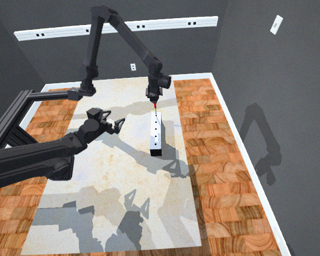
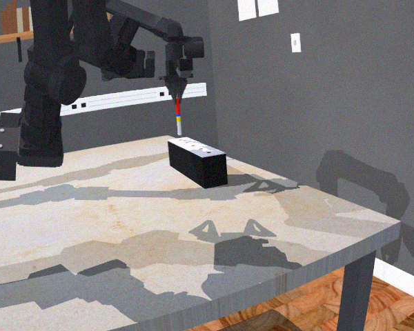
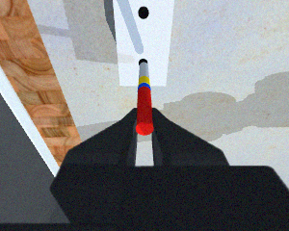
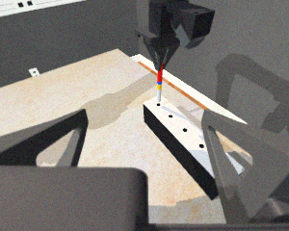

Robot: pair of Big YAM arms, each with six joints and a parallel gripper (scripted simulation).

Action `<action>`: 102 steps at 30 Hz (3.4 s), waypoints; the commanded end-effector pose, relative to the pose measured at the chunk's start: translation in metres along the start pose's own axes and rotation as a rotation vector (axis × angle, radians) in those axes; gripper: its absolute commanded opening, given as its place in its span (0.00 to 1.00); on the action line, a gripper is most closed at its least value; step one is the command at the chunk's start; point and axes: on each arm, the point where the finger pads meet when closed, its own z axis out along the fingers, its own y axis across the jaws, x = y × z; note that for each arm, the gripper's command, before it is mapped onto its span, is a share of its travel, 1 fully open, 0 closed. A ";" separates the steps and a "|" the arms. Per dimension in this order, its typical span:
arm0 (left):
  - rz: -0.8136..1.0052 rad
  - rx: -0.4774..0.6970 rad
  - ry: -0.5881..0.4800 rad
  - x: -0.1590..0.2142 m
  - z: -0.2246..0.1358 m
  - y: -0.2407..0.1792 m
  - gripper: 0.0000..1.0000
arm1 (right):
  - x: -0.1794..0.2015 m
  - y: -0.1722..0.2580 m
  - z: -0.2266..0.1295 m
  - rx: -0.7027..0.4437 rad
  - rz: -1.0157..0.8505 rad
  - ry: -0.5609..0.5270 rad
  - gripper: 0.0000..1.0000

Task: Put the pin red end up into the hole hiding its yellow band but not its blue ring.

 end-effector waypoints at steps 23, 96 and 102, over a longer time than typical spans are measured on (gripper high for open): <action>-0.046 -0.018 -0.011 0.003 0.000 0.019 0.05 | 0.048 -0.070 0.111 -0.148 -0.020 -0.312 1.00; -0.010 -0.020 -0.002 0.000 0.064 0.007 0.05 | 0.058 -0.075 0.132 -0.210 -0.044 -0.376 1.00; -0.018 -0.029 -0.013 0.000 0.064 0.014 0.05 | 0.058 -0.075 0.132 -0.210 -0.044 -0.376 1.00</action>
